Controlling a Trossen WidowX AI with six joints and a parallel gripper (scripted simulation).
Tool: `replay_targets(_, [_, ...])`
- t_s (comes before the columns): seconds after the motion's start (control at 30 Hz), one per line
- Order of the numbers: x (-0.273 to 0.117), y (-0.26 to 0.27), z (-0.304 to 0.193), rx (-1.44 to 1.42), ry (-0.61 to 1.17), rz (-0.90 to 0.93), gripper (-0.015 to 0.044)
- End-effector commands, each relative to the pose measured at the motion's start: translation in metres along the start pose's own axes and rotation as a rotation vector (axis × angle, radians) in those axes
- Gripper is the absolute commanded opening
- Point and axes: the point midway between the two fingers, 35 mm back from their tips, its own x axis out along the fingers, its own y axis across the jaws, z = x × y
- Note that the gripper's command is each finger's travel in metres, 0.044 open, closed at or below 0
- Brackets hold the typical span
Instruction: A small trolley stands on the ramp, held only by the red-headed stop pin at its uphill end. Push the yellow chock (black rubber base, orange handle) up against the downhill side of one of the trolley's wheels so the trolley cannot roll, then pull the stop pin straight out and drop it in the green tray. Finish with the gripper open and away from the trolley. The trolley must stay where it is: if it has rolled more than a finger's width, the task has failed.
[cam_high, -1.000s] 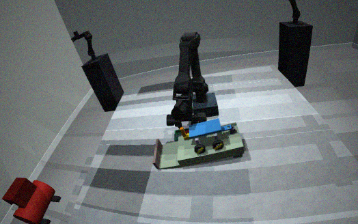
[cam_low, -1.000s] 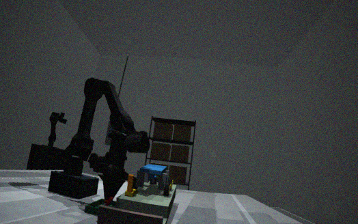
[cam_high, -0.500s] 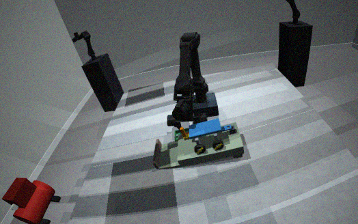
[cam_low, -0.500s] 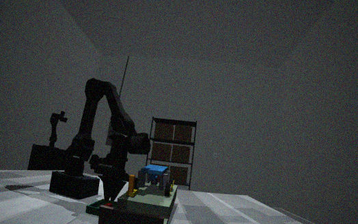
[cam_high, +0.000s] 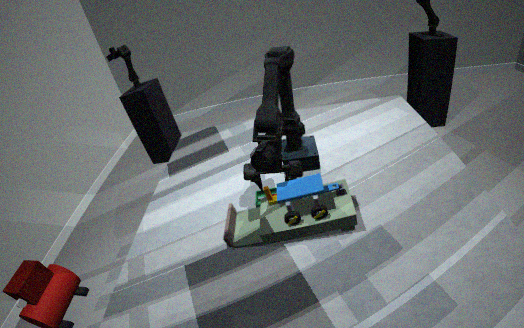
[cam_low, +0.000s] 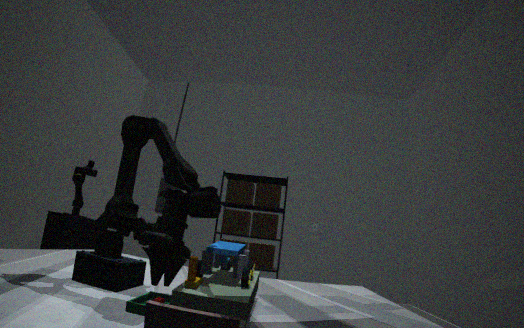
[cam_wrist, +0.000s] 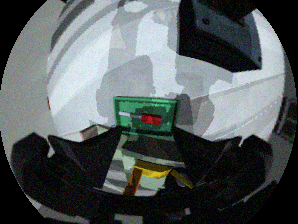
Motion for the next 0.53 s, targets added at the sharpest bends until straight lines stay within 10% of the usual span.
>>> replay_targets(0.0, [-0.013,0.002,0.000,0.004,-0.001,0.003,0.0440])
replay_targets(0.5, [-0.062,0.010,0.002,0.004,-0.001,0.003,0.0440])
